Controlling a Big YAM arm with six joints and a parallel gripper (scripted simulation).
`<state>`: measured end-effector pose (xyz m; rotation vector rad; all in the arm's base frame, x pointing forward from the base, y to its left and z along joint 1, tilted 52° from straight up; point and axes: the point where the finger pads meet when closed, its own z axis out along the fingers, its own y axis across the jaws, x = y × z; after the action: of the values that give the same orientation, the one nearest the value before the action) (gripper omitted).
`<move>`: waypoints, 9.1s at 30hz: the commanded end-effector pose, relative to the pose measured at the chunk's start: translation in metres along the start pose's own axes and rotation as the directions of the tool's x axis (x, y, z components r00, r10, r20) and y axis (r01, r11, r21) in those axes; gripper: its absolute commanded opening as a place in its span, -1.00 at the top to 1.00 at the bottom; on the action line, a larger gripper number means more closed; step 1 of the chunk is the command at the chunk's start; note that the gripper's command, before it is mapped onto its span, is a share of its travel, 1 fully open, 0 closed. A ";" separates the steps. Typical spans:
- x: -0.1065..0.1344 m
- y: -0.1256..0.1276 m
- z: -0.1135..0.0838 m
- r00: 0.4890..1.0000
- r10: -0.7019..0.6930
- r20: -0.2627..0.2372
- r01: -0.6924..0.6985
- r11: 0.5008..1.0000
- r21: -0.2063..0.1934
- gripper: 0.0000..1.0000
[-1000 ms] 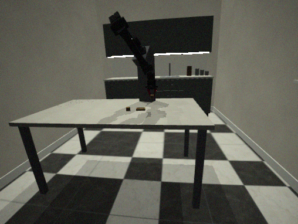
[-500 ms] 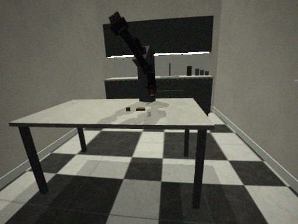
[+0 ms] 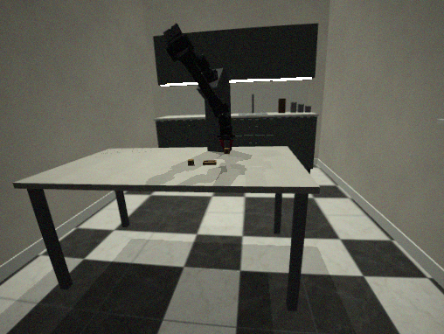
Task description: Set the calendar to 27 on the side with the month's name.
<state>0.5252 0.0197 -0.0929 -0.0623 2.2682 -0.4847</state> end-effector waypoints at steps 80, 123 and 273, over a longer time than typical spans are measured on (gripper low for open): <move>0.014 0.010 0.059 1.000 -0.027 -0.013 0.027 1.000 -0.004 0.46; 0.015 0.011 0.059 1.000 -0.024 -0.020 0.023 1.000 -0.006 0.46; 0.014 0.010 0.016 0.999 -0.029 -0.022 0.029 1.000 -0.012 0.08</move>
<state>0.5451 0.0076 -0.1312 -0.0887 2.2946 -0.5061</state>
